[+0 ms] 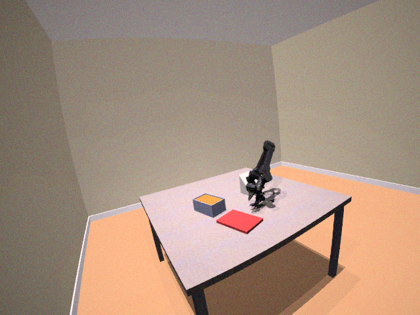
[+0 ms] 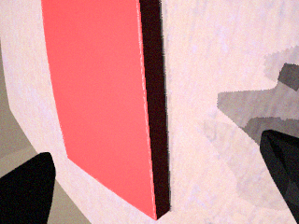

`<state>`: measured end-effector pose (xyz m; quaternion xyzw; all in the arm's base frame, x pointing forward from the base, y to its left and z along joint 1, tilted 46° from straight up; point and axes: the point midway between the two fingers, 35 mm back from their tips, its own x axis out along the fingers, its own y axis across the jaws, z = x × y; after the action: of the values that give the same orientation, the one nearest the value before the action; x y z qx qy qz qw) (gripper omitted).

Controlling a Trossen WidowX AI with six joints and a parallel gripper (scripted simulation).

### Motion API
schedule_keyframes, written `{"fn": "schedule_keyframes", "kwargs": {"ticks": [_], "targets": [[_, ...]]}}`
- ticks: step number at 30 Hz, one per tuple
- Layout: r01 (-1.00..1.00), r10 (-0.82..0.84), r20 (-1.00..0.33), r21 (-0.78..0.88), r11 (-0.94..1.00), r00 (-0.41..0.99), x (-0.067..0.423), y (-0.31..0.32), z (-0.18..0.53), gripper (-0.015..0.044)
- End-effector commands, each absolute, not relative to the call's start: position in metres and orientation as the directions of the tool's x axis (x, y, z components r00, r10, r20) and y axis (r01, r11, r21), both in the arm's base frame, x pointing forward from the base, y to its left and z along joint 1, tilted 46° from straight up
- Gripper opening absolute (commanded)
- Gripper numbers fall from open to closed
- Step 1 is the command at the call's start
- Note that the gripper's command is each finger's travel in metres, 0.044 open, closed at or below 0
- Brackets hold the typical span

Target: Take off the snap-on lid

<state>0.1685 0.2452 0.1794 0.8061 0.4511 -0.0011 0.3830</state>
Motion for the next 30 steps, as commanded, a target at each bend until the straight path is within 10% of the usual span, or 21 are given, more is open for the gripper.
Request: {"fn": "schedule_keyframes", "kwargs": {"ticks": [1,30], "targets": [[0.726,0.731,-0.337,0.617,-0.304,0.593,0.168,0.240,0.190,0.0440],[0.726,0.731,-0.339,0.618,-0.303,0.593,0.158,0.195,0.225,0.0440]]}}
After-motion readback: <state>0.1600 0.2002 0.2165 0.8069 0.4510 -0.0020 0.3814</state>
